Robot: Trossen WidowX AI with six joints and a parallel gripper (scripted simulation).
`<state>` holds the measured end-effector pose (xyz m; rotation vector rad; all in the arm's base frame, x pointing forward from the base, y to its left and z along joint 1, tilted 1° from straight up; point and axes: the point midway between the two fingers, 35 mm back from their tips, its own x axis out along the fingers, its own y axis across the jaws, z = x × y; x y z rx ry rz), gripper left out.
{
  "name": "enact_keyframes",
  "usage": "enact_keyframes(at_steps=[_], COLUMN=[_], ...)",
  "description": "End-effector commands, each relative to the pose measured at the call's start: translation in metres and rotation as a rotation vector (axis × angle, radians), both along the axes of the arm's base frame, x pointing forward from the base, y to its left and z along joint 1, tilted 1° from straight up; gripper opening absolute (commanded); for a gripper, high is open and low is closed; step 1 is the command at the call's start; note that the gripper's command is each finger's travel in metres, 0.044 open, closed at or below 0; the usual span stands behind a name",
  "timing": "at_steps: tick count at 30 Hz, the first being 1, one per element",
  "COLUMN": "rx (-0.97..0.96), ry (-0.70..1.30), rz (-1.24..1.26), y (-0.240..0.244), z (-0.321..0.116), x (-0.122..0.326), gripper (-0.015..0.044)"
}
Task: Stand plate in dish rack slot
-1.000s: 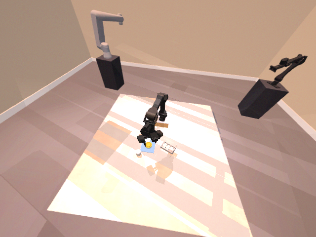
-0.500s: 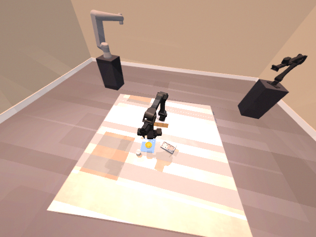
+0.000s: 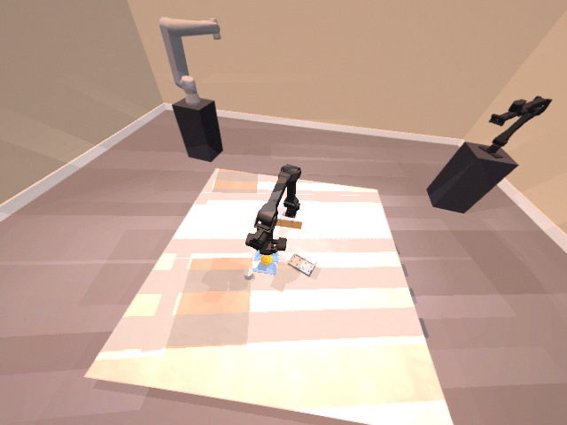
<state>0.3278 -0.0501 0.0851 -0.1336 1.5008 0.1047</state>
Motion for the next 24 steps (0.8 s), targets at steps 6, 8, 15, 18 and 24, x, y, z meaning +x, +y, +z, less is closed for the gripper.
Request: enact_keyframes(at_steps=[6,8,15,18,24], rx=[0.001,0.001,0.001,0.001,0.001], ry=[0.034,0.034,0.034,0.034,0.034], rz=[0.003,0.003,0.003,0.003,0.003], y=[-0.002,-0.002,-0.002,-0.003,-0.003], z=[-0.048,-0.051,-0.063,-0.068,-0.077], x=[-0.010,-0.009,-0.008,-0.007,-0.007], gripper=[0.0400,0.0400,0.0400,0.0400,0.0400])
